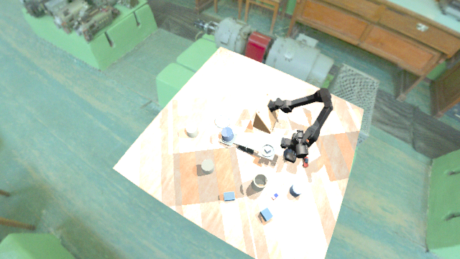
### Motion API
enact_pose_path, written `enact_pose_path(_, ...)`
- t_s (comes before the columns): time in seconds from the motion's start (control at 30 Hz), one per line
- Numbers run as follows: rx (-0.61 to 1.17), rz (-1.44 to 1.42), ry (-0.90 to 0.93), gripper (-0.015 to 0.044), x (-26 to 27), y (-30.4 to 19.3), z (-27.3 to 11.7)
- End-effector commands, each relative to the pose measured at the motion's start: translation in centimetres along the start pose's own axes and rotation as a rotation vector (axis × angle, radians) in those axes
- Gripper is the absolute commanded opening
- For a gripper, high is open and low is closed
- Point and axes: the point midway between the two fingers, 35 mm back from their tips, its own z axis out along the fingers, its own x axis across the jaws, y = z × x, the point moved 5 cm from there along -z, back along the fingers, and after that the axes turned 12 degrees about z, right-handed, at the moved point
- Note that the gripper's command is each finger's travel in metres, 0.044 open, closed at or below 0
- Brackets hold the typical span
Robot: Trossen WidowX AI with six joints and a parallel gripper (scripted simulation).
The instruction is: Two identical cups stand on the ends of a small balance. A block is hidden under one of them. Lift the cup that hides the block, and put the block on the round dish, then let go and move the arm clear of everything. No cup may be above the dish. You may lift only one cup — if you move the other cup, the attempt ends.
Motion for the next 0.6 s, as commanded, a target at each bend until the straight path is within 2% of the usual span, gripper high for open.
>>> enact_pose_path(0.0,0.000,-0.003,-0.001,0.0263,0.0,0.0,0.0)
enact_pose_path(0.23,-0.003,-0.003,0.000,0.0440,0.1,0.0,-0.9)
enact_pose_path(0.37,-0.007,-0.001,0.001,0.0440,0.1,0.1,-5.2)
enact_pose_path(0.5,-0.006,0.000,0.001,0.0440,0.0,0.1,-5.4)
enact_pose_path(0.57,-0.011,0.007,0.015,0.0387,0.1,0.3,-5.7)
